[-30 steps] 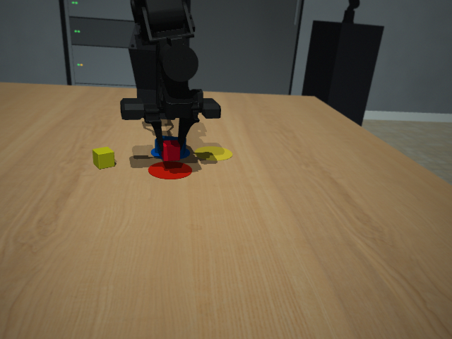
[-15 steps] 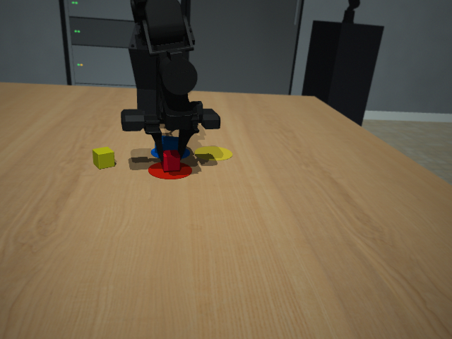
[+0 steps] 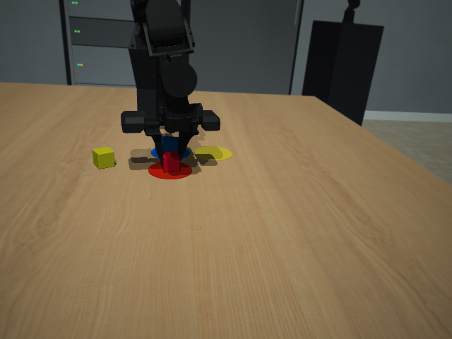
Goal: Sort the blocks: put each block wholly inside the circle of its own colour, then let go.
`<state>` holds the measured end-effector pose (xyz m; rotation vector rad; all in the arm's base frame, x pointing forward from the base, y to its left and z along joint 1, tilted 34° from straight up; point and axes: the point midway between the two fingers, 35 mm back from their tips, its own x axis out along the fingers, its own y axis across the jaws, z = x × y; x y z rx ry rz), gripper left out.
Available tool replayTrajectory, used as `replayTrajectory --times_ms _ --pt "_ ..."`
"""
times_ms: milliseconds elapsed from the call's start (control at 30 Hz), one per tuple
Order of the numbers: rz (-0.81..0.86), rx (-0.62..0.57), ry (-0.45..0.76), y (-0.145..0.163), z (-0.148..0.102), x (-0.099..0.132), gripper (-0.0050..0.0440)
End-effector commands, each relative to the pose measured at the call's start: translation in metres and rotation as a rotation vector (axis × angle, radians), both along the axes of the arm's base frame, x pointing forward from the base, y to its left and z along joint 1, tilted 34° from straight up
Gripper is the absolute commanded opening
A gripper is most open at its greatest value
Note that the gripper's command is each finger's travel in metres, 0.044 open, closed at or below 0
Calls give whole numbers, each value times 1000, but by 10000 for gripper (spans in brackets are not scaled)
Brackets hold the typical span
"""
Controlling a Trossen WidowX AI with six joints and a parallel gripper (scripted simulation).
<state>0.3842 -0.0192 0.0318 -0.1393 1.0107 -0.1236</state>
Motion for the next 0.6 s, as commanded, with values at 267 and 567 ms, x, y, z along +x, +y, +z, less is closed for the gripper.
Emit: replayTrajectory --times_ms 267,567 --pt "1 0 -28 1 11 3 195" --pt "1 0 -28 1 11 3 195"
